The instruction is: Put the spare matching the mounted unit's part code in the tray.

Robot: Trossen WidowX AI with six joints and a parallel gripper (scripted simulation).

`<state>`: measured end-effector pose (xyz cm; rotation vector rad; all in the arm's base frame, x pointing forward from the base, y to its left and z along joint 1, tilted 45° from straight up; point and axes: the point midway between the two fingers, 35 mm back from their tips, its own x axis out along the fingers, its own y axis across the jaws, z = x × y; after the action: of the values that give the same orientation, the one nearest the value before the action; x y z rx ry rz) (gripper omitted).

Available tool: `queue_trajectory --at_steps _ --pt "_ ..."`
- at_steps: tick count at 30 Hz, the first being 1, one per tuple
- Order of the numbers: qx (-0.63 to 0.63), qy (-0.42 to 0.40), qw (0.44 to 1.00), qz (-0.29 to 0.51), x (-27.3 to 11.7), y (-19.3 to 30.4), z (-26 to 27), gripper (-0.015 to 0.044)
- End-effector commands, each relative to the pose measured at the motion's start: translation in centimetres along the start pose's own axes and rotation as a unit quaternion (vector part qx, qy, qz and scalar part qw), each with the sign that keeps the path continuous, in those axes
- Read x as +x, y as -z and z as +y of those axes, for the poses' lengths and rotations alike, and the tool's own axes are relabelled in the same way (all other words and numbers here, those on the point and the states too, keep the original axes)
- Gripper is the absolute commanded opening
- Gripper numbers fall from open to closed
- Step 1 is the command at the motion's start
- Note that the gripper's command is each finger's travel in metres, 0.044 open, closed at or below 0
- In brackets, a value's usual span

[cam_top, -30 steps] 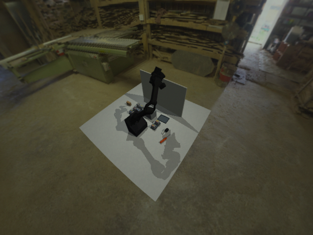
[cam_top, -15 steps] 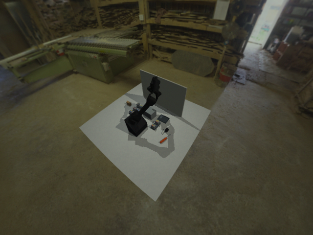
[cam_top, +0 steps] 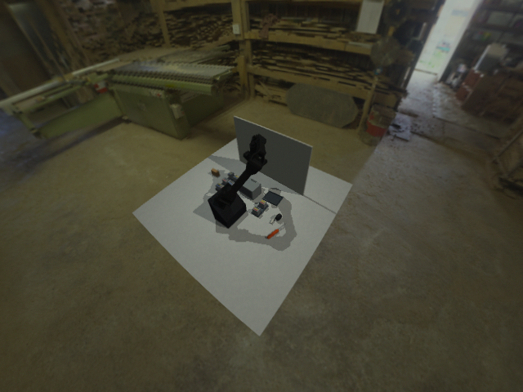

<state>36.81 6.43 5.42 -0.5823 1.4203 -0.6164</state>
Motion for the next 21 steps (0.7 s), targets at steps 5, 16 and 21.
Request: queue_trajectory --at_steps 5,16,21 --pt "0.001 -0.001 1.000 0.004 0.2 0.1 0.0 0.0440" --pt "0.382 -0.010 0.924 0.005 3.0 5.5 -11.9 0.0440" --pt "0.568 -0.001 0.823 0.005 4.9 10.3 -16.2 0.0440"
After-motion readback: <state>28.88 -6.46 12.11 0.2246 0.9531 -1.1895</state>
